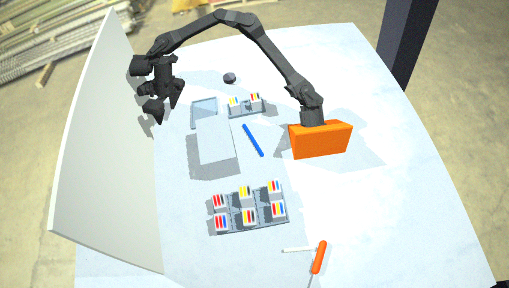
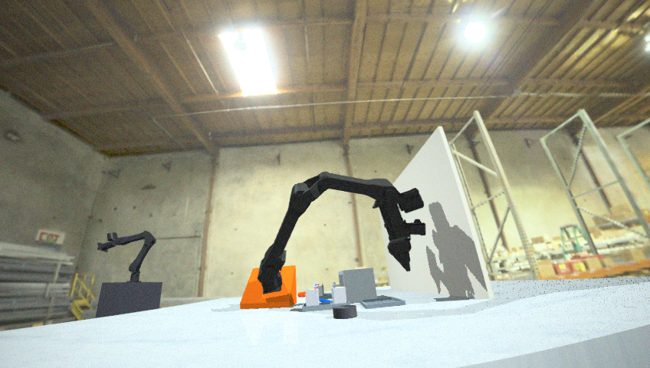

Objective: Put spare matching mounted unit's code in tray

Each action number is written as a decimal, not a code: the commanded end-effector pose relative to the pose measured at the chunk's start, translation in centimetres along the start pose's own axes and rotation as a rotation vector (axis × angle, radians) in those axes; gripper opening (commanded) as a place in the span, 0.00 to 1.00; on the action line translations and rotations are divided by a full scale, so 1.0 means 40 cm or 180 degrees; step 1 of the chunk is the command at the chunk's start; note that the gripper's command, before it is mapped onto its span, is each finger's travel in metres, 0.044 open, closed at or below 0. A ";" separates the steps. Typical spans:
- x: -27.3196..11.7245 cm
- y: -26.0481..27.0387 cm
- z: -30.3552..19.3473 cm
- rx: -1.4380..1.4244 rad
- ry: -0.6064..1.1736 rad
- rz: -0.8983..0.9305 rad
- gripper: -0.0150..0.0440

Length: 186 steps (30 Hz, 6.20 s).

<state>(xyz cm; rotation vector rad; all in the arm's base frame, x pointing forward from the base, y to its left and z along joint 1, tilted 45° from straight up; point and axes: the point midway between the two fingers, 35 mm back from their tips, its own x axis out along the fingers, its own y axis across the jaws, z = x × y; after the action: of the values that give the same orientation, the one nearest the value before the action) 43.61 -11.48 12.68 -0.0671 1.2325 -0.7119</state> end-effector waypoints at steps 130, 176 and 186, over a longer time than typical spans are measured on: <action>0.030 -0.316 -0.475 0.3415 -0.0167 -0.1120 0.50; -0.256 -0.212 -0.442 0.3351 -0.0201 -0.1000 0.25; -0.276 -0.196 -0.398 0.3353 -0.0206 -0.0986 0.25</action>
<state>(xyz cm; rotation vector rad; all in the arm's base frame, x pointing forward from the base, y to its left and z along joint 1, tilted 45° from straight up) 23.47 -6.62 19.19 0.5926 0.6625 -1.5371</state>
